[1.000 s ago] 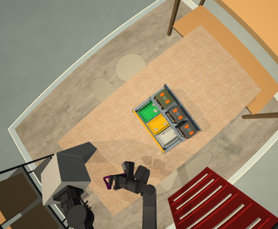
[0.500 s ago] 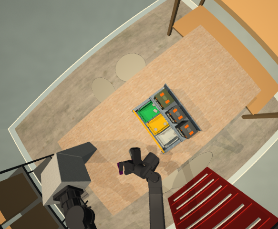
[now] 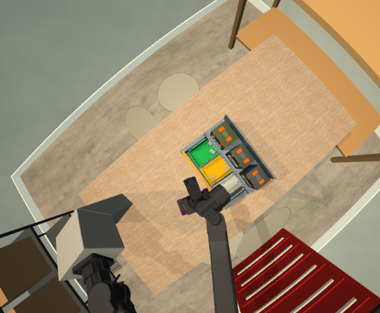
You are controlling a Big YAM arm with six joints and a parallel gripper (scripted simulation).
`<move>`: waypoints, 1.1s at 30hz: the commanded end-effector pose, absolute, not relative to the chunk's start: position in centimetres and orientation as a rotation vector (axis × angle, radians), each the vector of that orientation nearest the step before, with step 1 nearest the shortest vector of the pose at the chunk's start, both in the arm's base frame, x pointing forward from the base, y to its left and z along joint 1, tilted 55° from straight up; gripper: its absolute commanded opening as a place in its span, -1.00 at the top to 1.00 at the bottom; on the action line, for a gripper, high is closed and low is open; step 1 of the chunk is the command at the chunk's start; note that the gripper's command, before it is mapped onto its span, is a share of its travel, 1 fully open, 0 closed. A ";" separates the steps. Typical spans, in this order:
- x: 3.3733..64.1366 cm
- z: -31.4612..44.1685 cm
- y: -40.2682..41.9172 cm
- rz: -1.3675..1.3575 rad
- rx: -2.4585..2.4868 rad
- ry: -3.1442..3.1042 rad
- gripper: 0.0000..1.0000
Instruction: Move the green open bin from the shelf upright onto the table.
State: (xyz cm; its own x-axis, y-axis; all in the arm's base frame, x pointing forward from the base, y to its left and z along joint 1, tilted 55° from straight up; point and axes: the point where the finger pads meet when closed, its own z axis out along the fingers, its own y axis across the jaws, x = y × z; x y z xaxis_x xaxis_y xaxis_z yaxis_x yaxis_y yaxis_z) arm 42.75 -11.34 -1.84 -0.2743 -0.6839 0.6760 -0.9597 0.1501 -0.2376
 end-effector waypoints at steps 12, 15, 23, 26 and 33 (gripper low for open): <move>50.5 -2.6 -7.0 1.109 1.833 -1.690 -1.00; 50.8 -2.9 -6.5 1.125 1.849 -1.647 -1.00; 52.2 -2.5 -5.8 1.165 1.860 -1.624 -1.00; 52.0 -2.6 -6.0 1.160 1.859 -1.619 -1.00; 51.7 -2.8 -6.6 1.146 1.849 -1.621 1.00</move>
